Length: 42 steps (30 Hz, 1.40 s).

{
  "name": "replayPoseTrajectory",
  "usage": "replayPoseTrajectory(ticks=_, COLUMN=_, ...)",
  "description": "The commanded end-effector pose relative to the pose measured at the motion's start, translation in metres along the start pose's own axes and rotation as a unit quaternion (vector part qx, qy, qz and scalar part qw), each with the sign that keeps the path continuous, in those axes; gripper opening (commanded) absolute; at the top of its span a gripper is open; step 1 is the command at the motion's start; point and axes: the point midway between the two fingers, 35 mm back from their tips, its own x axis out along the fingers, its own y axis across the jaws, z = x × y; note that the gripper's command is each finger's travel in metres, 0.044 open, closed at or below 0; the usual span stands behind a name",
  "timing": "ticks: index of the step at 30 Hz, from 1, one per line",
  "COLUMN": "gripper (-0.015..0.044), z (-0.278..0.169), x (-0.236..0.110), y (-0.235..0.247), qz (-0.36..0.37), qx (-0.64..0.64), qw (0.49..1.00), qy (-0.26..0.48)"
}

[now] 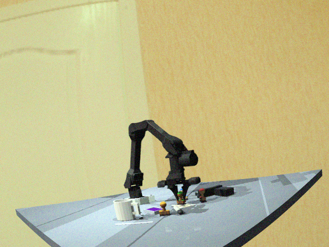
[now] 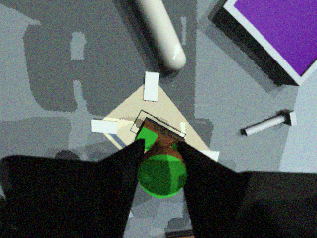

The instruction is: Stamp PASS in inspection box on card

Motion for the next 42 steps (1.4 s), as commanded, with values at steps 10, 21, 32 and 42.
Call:
replayPoseTrajectory(ticks=10, gripper=0.0, z=0.001, x=-0.022, y=0.003, qz=0.005, qx=0.003, qw=1.0, qy=0.0)
replayPoseTrajectory(ticks=21, gripper=0.0, z=0.001, x=-0.04, y=0.003, qz=0.005, qx=0.003, qw=1.0, qy=0.0)
replayPoseTrajectory(ticks=32, gripper=0.0, z=0.0, x=-0.058, y=0.002, qz=0.005, qx=0.003, qw=1.0, qy=0.0)
replayPoseTrajectory(ticks=42, gripper=0.0, z=0.0, x=-0.063, y=-0.006, qz=0.004, qx=0.002, qw=1.0, qy=0.0)
